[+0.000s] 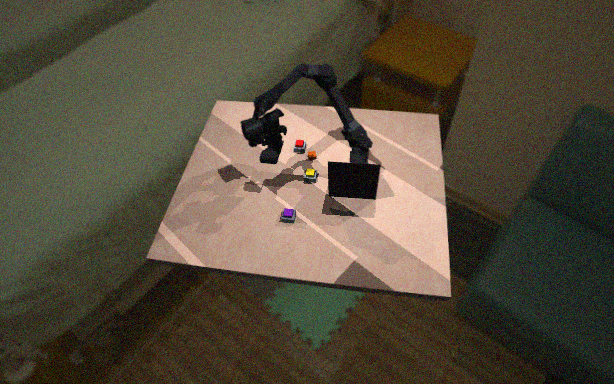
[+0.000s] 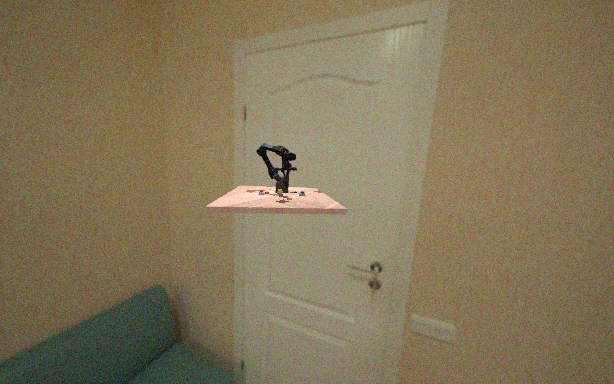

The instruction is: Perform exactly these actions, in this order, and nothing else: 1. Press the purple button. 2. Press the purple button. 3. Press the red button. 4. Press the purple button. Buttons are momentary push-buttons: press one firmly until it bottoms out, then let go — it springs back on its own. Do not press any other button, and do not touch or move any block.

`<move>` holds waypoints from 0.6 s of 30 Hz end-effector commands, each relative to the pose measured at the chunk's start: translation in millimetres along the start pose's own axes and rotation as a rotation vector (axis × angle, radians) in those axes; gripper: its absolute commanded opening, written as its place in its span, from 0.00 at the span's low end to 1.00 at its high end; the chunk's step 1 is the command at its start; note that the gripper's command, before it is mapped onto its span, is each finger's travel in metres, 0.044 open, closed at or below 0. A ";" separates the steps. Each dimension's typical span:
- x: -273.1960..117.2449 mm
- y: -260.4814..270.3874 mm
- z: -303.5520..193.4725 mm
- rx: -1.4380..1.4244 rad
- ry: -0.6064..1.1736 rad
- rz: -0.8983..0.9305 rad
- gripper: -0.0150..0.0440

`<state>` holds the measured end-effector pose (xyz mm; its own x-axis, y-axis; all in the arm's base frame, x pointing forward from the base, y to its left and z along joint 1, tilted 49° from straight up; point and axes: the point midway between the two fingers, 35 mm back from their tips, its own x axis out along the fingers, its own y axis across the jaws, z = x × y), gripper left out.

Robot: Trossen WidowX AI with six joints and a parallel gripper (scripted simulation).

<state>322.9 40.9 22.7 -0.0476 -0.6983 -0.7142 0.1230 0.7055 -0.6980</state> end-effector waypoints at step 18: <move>16.6 -205.7 -44.5 -0.005 0.014 -0.079 0.29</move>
<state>255.8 -102.0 156.9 -0.0658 -0.7462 -0.6624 0.1199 0.6531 -0.7477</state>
